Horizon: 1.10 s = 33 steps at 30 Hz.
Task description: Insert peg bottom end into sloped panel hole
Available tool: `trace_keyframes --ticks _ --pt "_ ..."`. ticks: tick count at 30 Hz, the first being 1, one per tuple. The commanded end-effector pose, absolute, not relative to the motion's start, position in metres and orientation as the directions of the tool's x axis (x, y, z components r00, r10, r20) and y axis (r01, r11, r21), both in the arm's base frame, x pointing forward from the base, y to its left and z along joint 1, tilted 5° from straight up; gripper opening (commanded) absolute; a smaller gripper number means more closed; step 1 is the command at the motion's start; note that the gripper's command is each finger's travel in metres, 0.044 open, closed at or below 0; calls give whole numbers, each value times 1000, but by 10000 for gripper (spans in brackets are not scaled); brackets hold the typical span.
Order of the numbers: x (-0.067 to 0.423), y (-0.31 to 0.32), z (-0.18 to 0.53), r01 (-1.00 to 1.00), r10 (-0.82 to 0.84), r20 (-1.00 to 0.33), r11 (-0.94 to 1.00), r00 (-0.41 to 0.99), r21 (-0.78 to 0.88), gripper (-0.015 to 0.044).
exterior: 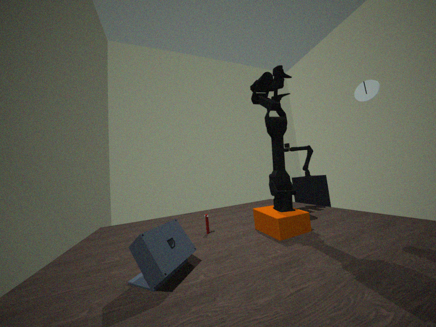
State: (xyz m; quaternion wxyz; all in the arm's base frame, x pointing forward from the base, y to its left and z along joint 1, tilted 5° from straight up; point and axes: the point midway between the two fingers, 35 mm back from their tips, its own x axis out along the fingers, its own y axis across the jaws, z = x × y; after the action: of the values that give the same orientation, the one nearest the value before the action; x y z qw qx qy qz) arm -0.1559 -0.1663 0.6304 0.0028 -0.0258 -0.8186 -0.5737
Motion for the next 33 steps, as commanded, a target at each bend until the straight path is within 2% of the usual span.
trace_keyframes --ticks 1,2,17,30,33 --pt "-156 -167 630 46 38 35 339 -999 940 426" --pt "-155 -168 631 49 35 39 334 -999 941 440" --pt "-111 -258 635 223 -174 251 164 -952 961 440" --pt "-34 -356 610 413 -495 362 8 -790 911 440" --pt "-29 -358 610 442 -508 375 -14 -776 897 440"
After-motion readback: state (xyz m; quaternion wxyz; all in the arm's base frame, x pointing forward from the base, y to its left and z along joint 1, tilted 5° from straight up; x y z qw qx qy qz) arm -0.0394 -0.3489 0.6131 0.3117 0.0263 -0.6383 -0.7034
